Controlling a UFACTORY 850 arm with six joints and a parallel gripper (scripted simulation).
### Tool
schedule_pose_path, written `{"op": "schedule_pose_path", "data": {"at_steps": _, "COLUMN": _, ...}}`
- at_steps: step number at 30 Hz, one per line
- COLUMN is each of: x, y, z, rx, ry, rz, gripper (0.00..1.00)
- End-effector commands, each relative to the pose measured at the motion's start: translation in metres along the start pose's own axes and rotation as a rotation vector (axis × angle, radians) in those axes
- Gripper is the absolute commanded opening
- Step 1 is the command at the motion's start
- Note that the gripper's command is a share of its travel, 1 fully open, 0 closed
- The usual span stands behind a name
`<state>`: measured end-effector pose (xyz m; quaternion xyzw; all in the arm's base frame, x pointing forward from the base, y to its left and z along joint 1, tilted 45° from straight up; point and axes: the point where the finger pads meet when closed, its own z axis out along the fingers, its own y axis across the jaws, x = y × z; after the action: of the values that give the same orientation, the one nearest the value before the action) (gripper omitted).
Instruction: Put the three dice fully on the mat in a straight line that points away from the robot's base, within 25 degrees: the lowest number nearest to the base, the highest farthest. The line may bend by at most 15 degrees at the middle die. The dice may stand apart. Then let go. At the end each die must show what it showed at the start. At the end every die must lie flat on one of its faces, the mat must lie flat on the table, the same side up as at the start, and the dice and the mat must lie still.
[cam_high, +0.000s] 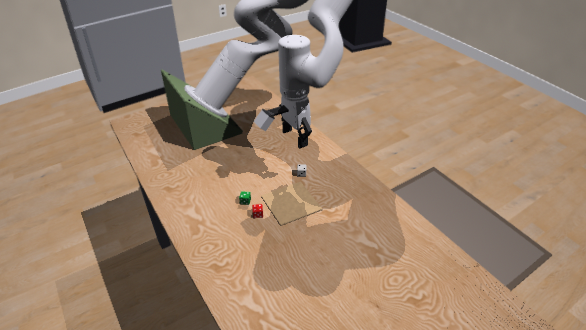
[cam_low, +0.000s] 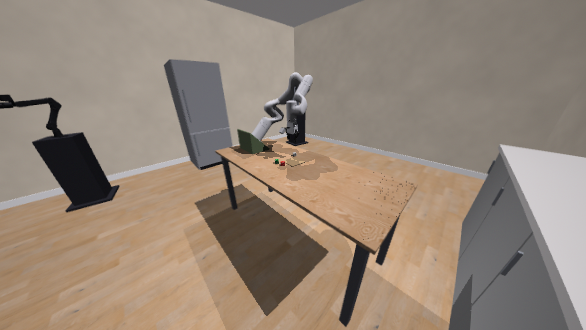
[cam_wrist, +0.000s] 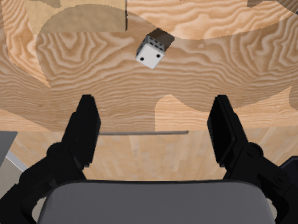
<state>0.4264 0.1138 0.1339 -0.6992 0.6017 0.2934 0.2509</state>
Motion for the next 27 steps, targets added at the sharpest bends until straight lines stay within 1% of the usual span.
{"op": "schedule_pose_path", "data": {"at_steps": 1, "x": -0.007, "y": -0.001, "z": 0.001, "rx": 0.001, "ry": 0.001, "rz": 0.173, "gripper": 1.0}}
{"op": "schedule_pose_path", "data": {"at_steps": 2, "x": -0.008, "y": -0.001, "z": 0.001, "rx": 0.001, "ry": 0.001, "rz": 0.189, "gripper": 1.0}}
{"op": "schedule_pose_path", "data": {"at_steps": 5, "x": -0.013, "y": -0.002, "z": 0.002, "rx": 0.001, "ry": 0.001, "rz": 0.315, "gripper": 1.0}}
{"op": "schedule_pose_path", "data": {"at_steps": 7, "x": -0.013, "y": -0.002, "z": 0.002, "rx": 0.001, "ry": 0.001, "rz": 0.315, "gripper": 1.0}}
{"op": "schedule_pose_path", "data": {"at_steps": 10, "x": -0.019, "y": -0.002, "z": 0.004, "rx": 0.002, "ry": 0.0, "rz": 0.473, "gripper": 1.0}}
{"op": "schedule_pose_path", "data": {"at_steps": 12, "x": -0.021, "y": -0.002, "z": 0.005, "rx": 0.002, "ry": 0.0, "rz": 0.528, "gripper": 1.0}}
{"op": "schedule_pose_path", "data": {"at_steps": 15, "x": -0.023, "y": -0.003, "z": 0.005, "rx": 0.002, "ry": 0.0, "rz": 0.568, "gripper": 1.0}}
{"op": "schedule_pose_path", "data": {"at_steps": 27, "x": -0.023, "y": -0.003, "z": 0.005, "rx": 0.002, "ry": 0.0, "rz": 0.57, "gripper": 1.0}}
